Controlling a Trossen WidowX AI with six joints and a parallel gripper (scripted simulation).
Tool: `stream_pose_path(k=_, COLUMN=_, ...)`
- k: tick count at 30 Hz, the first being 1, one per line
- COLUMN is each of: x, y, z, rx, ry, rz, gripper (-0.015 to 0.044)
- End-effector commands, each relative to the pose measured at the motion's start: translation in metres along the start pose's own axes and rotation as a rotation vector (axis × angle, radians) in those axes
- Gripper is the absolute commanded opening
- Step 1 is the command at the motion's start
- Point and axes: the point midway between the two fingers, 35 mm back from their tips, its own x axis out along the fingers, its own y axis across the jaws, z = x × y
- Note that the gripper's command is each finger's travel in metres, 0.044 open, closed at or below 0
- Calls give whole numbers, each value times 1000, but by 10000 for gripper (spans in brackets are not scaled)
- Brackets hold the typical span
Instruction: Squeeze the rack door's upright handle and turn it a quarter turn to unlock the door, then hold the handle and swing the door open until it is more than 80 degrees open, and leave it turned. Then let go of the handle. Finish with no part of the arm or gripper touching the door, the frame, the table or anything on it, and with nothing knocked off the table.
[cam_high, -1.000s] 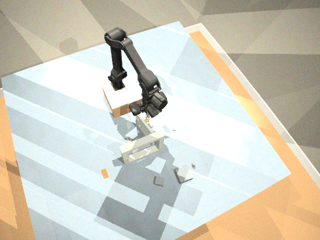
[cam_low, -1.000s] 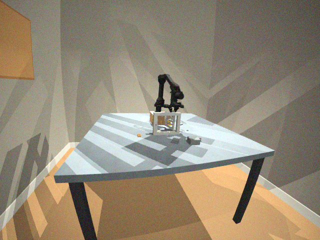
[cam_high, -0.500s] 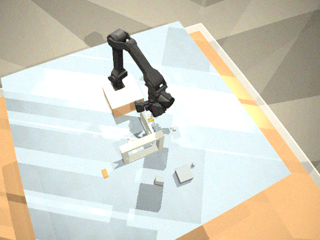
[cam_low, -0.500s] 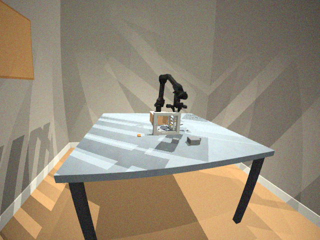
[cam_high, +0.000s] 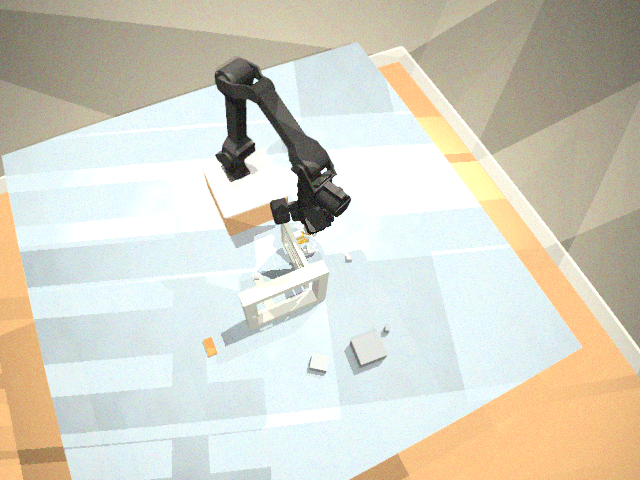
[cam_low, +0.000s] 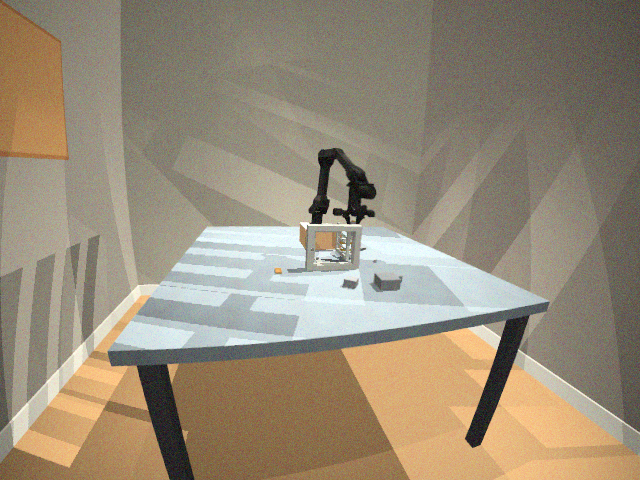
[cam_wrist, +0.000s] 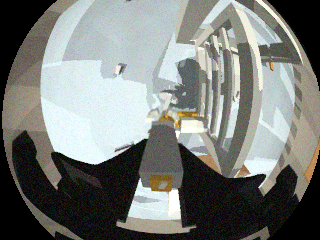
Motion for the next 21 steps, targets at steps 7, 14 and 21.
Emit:
stream_pose_path(k=7, x=0, y=0, z=0, rx=9, ry=1, rz=-2, gripper=289)
stream_pose_path(k=14, x=-8, y=0, z=1, rx=9, ry=1, rz=-2, gripper=289)
stream_pose_path(k=21, x=-19, y=1, z=2, rx=9, ry=1, rz=-2, gripper=289)
